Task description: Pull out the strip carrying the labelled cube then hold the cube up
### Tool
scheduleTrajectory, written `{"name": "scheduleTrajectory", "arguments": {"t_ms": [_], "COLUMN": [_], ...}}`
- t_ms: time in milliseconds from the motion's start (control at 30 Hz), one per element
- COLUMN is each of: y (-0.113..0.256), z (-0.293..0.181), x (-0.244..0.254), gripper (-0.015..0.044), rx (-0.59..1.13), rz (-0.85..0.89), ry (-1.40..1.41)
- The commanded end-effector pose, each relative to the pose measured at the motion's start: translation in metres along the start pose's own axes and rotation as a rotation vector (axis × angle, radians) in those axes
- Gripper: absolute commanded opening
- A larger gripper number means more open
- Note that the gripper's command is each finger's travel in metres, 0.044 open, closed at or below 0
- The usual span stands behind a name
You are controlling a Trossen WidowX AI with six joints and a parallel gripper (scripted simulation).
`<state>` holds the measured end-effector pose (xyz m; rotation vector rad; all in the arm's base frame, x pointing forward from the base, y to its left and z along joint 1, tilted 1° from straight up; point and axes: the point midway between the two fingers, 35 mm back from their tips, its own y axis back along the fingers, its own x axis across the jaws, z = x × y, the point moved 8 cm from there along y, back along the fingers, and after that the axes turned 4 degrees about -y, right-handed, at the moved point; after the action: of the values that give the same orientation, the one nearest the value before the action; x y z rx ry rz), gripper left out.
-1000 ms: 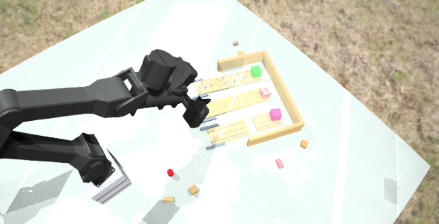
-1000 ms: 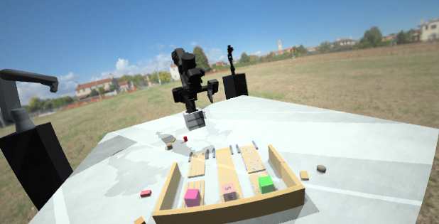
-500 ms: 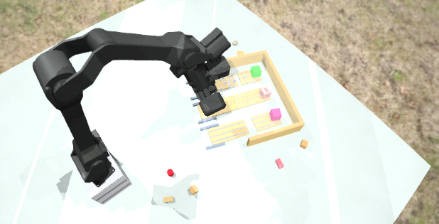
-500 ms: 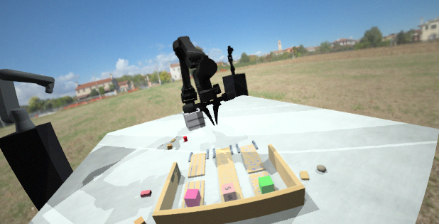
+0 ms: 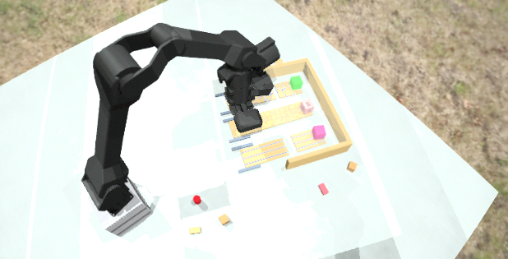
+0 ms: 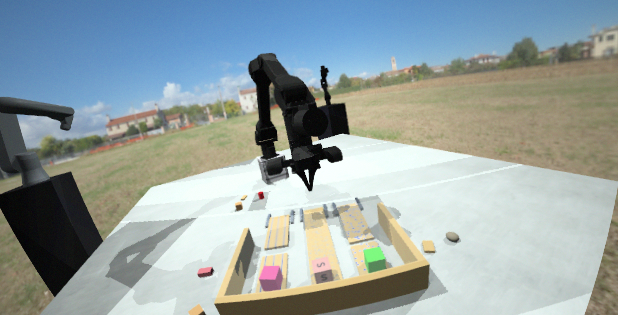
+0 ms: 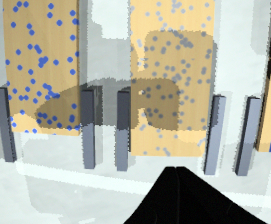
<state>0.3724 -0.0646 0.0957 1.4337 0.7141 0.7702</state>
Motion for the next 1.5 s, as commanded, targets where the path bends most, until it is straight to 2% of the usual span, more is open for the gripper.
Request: {"name": "scheduleTrajectory", "arguments": {"t_ms": [0,1200,1467], "y": [-0.008,-0.067,-0.069], "z": [0.001,0.003,0.003], "x": [0.000,-0.002,-0.003], "gripper": [0.0000,0.0000,0.0000], "rx": [0.008,0.008,0.008], "rz": [-0.006,-0.006,-0.006], "ry": [-0.005,-0.005,-0.005]}}
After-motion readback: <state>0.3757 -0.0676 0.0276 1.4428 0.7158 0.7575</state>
